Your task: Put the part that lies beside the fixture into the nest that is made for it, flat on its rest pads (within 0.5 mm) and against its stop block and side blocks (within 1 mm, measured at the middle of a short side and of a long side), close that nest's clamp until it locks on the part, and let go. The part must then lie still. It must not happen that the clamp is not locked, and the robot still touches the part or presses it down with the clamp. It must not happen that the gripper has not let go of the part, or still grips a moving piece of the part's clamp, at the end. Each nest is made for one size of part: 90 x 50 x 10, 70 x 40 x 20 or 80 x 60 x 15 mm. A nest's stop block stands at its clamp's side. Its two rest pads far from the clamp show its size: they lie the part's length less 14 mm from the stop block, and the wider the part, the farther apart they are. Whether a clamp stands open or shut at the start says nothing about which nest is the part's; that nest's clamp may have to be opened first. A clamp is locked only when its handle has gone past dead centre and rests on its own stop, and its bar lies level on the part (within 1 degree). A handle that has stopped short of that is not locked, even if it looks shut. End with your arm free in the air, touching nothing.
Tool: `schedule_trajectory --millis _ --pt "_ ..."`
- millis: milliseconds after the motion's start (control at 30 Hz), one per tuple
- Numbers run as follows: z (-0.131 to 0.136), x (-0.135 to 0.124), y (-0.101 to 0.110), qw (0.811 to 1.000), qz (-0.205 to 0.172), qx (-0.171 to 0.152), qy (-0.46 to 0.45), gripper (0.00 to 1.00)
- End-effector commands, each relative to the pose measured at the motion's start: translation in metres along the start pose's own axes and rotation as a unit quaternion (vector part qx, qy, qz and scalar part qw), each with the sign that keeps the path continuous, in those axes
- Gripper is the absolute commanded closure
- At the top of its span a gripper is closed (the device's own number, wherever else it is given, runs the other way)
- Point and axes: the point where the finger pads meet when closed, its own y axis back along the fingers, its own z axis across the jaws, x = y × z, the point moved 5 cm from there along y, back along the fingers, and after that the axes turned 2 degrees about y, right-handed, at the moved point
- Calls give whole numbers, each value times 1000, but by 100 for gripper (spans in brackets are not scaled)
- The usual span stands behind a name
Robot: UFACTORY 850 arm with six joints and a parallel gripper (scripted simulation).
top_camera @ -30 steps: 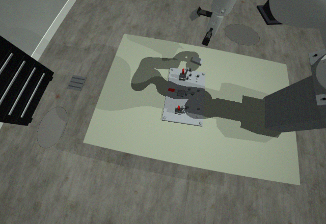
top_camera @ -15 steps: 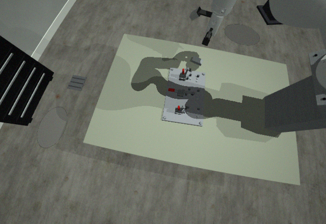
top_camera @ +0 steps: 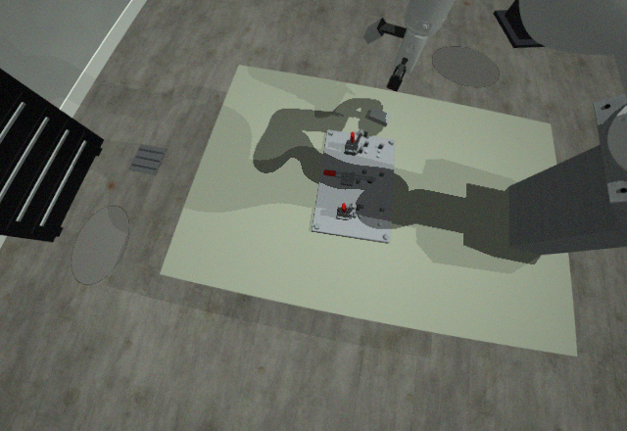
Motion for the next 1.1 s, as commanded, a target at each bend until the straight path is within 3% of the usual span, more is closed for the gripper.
schedule_trajectory --millis 0,333,400,900,1067 --pt "0 0 -9 1000 0 0 0 0" --pt "0 0 -51 1000 0 0 0 0" --pt "0 0 -51 1000 0 0 0 0" --pt "0 0 -123 1000 0 0 0 0" --pt "0 0 -134 1000 0 0 0 0"
